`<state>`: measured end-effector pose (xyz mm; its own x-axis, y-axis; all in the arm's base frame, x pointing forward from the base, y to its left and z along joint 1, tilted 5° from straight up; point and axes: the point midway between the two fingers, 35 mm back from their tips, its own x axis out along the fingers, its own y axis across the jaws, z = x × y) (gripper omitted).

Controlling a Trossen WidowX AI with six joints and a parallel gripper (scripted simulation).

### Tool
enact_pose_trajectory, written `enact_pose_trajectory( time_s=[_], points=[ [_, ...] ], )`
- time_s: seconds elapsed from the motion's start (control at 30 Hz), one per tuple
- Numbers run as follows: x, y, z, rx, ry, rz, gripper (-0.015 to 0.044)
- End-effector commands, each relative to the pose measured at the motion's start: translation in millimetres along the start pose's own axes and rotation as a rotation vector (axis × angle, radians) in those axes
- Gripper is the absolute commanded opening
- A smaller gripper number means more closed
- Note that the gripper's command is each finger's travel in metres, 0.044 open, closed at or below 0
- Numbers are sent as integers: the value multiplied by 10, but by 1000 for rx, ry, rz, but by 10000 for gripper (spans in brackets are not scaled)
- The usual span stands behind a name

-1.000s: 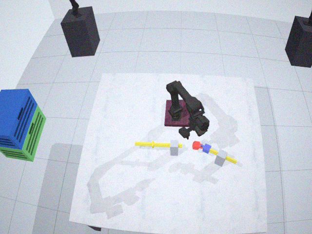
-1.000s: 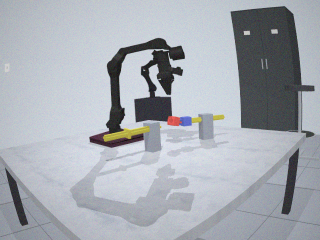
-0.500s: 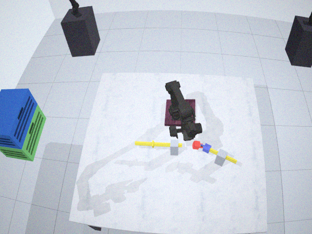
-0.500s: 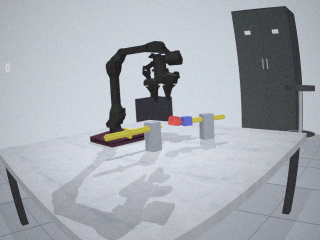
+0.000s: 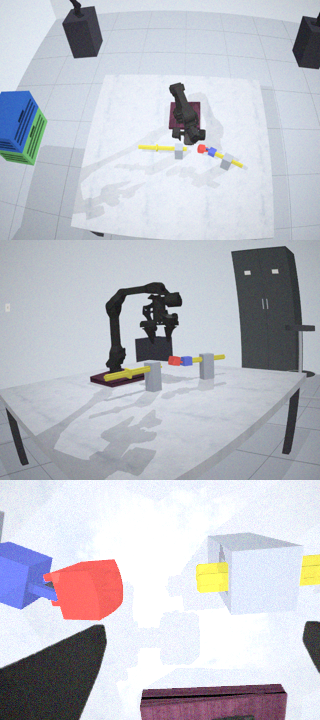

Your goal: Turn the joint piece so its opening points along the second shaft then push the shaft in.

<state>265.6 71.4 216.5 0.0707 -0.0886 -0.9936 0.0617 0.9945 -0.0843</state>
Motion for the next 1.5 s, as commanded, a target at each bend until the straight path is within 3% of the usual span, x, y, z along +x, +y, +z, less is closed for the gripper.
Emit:
enact_pose_trajectory(
  time_s=[0.0, 1.47],
  points=[
    [25, 4, 1, 109, 0, -17, 440],
    [178, 59, 0, 1312, -108, -140, 440]
  ],
)
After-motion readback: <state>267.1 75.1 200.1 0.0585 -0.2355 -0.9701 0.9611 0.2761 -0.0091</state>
